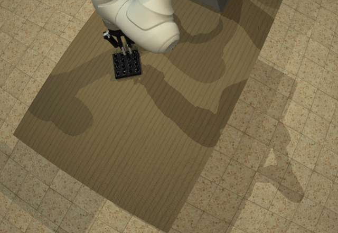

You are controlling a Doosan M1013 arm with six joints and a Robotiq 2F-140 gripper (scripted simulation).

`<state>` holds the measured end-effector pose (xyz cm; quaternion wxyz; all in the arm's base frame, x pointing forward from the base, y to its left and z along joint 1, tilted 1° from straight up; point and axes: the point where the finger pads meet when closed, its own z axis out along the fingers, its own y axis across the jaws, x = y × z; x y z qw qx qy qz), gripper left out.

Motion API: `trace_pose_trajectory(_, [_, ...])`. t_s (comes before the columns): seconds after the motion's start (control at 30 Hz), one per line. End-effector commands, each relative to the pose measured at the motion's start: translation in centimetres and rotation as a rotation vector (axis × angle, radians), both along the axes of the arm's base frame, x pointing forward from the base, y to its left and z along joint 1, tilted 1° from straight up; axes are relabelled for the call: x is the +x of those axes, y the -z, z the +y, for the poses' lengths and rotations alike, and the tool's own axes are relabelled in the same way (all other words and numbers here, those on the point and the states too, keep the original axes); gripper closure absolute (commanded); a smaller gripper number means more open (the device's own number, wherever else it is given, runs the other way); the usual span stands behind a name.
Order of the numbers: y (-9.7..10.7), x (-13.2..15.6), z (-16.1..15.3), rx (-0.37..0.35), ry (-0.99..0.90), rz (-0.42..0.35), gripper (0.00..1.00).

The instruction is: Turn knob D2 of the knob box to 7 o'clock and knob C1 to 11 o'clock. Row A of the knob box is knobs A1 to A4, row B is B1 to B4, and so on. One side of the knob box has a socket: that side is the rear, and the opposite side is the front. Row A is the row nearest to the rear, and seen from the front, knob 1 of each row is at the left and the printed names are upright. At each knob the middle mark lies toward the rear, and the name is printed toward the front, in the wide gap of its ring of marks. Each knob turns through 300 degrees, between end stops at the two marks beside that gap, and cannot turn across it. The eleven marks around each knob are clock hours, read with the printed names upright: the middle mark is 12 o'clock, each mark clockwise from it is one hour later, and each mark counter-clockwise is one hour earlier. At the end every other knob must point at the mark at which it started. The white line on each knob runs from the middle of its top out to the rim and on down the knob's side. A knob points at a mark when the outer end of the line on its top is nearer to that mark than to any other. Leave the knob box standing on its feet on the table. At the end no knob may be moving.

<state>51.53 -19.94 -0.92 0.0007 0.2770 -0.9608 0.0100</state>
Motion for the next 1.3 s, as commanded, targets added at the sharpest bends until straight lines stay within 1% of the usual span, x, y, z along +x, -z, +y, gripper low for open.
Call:
trace_pose_trajectory(0.0, [0.2, 0.0, 0.1, -0.002, -0.003, 0.002, 0.88])
trace_pose_trajectory(0.3, [0.3, 0.0, 0.1, -0.002, -0.003, 0.002, 0.88])
trace_pose_trajectory(0.9, [1.5, 0.0, 0.1, -0.002, -0.003, 0.002, 0.88])
trace_pose_trajectory(1.27, [1.6, 0.0, 0.1, -0.002, -0.003, 0.002, 0.88])
